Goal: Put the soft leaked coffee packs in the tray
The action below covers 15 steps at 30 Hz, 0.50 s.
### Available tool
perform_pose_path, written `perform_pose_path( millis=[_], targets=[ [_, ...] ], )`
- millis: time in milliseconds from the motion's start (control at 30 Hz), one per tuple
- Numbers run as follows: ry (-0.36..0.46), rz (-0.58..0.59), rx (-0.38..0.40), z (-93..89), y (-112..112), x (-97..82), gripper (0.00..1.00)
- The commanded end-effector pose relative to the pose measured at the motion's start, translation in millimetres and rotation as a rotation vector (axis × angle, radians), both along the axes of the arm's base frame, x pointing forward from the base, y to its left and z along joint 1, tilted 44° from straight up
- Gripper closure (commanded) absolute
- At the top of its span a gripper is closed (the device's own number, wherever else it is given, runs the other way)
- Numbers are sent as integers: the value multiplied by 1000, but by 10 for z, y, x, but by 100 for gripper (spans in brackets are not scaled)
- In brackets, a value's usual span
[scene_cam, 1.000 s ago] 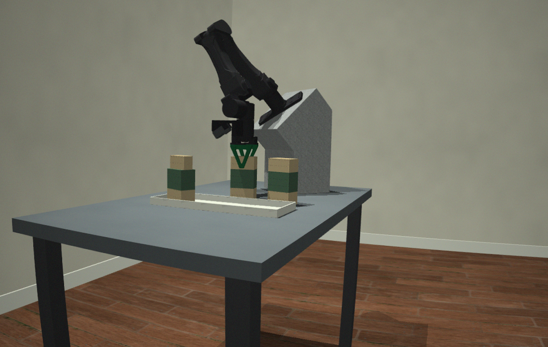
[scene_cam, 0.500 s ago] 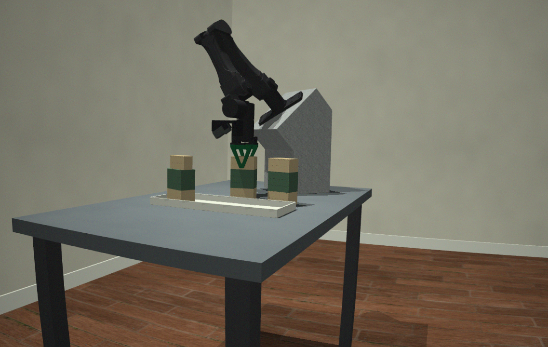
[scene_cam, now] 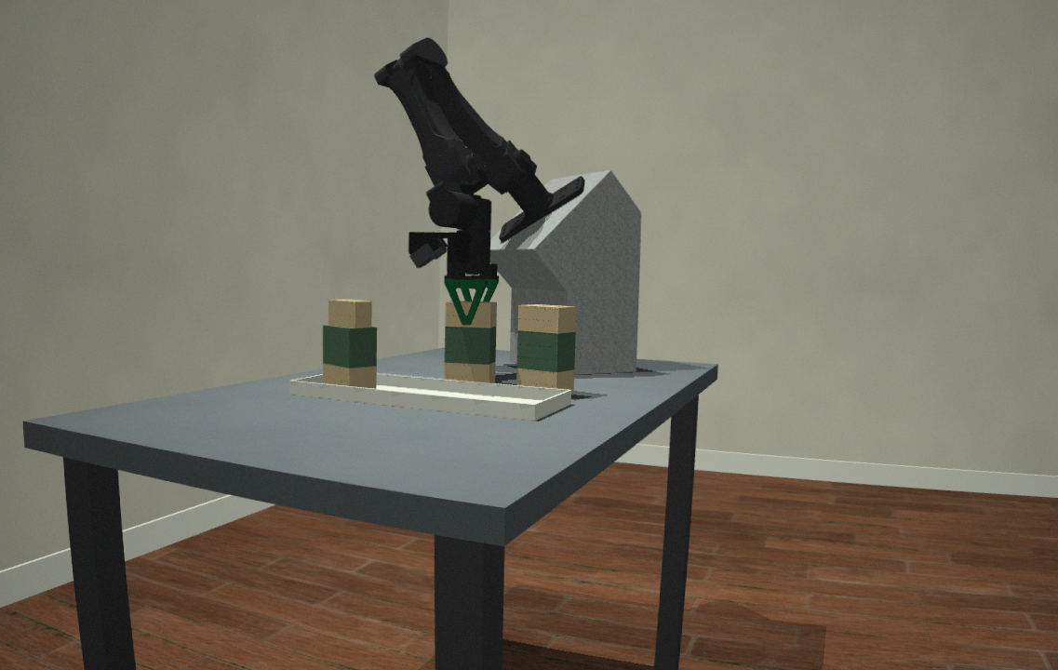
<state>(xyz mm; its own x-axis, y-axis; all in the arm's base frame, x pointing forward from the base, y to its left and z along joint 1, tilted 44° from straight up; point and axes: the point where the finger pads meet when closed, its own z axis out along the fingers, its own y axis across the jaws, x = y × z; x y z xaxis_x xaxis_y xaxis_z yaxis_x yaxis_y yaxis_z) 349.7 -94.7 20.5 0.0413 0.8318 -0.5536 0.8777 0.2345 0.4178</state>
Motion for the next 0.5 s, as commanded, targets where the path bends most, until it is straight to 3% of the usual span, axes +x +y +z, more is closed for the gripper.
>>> perform_pose_path(
  millis=[0, 100, 133, 467],
  targets=[
    [-20, 8, -5, 70, 16, 93, 21],
    [-20, 8, -5, 70, 16, 93, 21],
    [-20, 8, -5, 70, 16, 93, 74],
    [-11, 6, -6, 53, 13, 68, 74]
  ],
)
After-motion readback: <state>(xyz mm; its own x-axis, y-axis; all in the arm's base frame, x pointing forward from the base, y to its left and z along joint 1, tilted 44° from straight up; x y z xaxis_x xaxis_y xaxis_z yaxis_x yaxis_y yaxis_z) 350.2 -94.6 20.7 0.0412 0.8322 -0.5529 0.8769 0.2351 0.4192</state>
